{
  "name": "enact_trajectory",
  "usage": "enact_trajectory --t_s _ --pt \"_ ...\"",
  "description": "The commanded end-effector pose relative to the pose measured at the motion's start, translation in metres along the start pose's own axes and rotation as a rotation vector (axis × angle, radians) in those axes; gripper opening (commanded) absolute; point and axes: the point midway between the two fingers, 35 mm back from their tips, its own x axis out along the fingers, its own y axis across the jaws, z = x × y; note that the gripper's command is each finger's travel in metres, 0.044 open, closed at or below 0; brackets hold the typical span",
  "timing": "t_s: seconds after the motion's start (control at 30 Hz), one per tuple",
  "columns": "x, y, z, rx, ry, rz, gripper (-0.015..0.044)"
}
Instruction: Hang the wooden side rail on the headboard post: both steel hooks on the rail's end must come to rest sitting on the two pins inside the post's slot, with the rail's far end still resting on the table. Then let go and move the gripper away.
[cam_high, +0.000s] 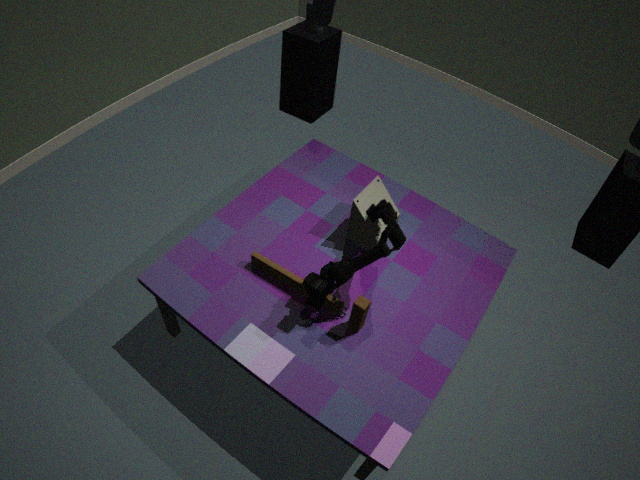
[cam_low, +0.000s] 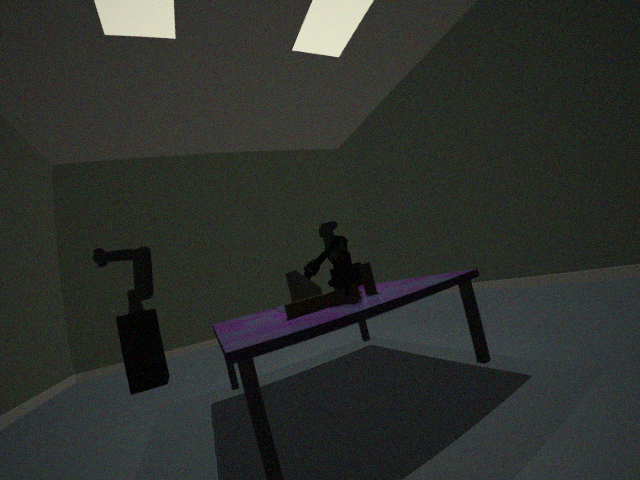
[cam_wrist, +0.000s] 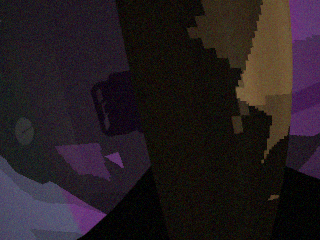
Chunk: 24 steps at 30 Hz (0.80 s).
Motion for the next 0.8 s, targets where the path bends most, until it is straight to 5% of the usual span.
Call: enact_trajectory --t_s 0.0,0.77 --pt "-0.0003 -0.0012 0.0002 0.053 0.002 -0.003 0.0000" --pt "-0.0004 0.0034 -0.0004 0.060 0.000 -0.002 0.0000"
